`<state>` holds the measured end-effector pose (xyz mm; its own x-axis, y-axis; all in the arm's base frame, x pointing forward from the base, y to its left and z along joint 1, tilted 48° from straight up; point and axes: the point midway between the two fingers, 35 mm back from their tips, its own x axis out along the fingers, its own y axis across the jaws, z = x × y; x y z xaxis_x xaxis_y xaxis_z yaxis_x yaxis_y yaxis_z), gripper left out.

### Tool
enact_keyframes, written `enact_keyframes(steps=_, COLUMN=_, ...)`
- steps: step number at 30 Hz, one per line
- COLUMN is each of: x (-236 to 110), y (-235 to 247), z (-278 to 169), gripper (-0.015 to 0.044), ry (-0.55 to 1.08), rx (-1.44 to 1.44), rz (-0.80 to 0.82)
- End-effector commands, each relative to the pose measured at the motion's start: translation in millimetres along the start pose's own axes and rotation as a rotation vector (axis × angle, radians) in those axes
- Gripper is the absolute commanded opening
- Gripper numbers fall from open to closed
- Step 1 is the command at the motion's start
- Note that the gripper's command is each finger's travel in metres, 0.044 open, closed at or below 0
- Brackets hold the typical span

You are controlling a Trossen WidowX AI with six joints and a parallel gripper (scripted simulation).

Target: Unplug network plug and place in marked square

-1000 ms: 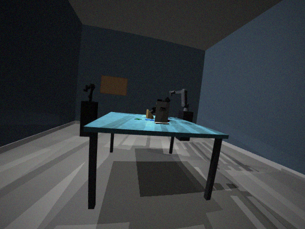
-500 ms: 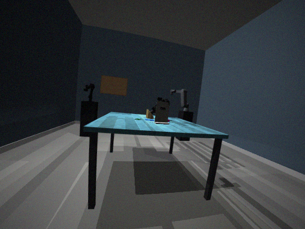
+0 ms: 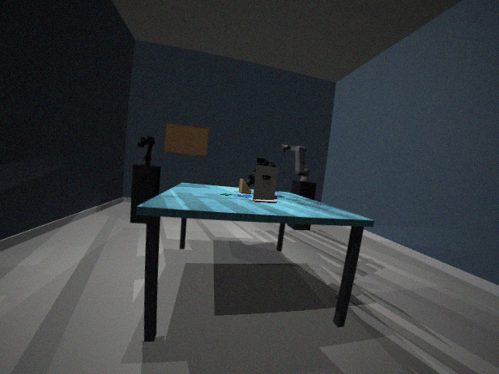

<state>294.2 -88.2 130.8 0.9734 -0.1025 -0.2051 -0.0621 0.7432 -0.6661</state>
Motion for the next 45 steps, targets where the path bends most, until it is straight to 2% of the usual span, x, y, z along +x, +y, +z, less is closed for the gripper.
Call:
enact_keyframes(steps=1, x=3.1, y=11.0, z=-13.9, gripper=0.0, ry=0.054, rx=-0.004, rz=0.074)
enact_keyframes(steps=23, x=-14.5, y=81.0, z=-77.7, gripper=0.0, ry=0.297, rx=0.06, rz=0.534)
enact_keyframes(steps=39, x=-52.4, y=122.5, z=-91.9, gripper=0.0, ry=0.376, rx=0.196, rz=0.86)
enact_keyframes(steps=45, x=-56.3, y=125.8, z=-91.8, gripper=0.0, ry=0.379, rx=0.213, rz=0.889)
